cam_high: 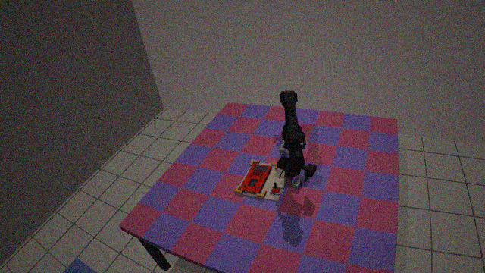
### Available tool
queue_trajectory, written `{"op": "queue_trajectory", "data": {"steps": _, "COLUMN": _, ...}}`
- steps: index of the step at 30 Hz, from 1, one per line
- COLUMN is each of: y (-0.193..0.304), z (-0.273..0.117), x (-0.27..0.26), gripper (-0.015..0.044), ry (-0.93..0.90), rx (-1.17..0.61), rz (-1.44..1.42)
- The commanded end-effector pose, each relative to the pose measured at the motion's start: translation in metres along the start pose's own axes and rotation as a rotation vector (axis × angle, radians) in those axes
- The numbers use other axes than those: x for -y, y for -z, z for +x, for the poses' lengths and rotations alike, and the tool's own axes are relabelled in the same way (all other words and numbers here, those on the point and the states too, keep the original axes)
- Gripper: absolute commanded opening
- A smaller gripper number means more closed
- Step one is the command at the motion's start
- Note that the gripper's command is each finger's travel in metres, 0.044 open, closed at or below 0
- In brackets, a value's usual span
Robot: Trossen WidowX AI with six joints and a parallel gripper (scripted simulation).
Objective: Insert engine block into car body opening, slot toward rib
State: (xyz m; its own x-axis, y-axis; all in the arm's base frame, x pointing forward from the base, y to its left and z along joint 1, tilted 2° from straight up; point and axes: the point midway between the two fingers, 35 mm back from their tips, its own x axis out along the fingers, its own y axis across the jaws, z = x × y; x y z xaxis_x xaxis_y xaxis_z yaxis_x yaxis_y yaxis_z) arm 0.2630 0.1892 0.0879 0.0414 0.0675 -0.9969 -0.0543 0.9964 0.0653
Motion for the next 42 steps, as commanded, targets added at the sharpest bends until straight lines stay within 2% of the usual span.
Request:
{"op": "queue_trajectory", "data": {"steps": 1, "y": 0.001, "z": 0.010, "x": 0.002, "gripper": 0.0440, "ry": 0.011, "rx": -0.010, "rz": 0.004}}
{"op": "queue_trajectory", "data": {"steps": 16, "y": 0.001, "z": 0.030, "x": 0.002, "gripper": 0.0440, "ry": 0.011, "rx": -0.010, "rz": 0.004}}
{"op": "queue_trajectory", "data": {"steps": 28, "y": 0.001, "z": 0.030, "x": 0.002, "gripper": 0.0125, "ry": 0.011, "rx": -0.010, "rz": 0.004}}
{"op": "queue_trajectory", "data": {"steps": 35, "y": 0.001, "z": 0.030, "x": 0.002, "gripper": 0.0078, "ry": 0.011, "rx": -0.010, "rz": 0.004}}
{"op": "queue_trajectory", "data": {"steps": 38, "y": 0.001, "z": 0.028, "x": 0.002, "gripper": 0.0000, "ry": 0.011, "rx": -0.010, "rz": 0.003}}
{"op": "queue_trajectory", "data": {"steps": 42, "y": -0.001, "z": 0.017, "x": 0.002, "gripper": 0.0000, "ry": 0.014, "rx": -0.013, "rz": -0.002}}
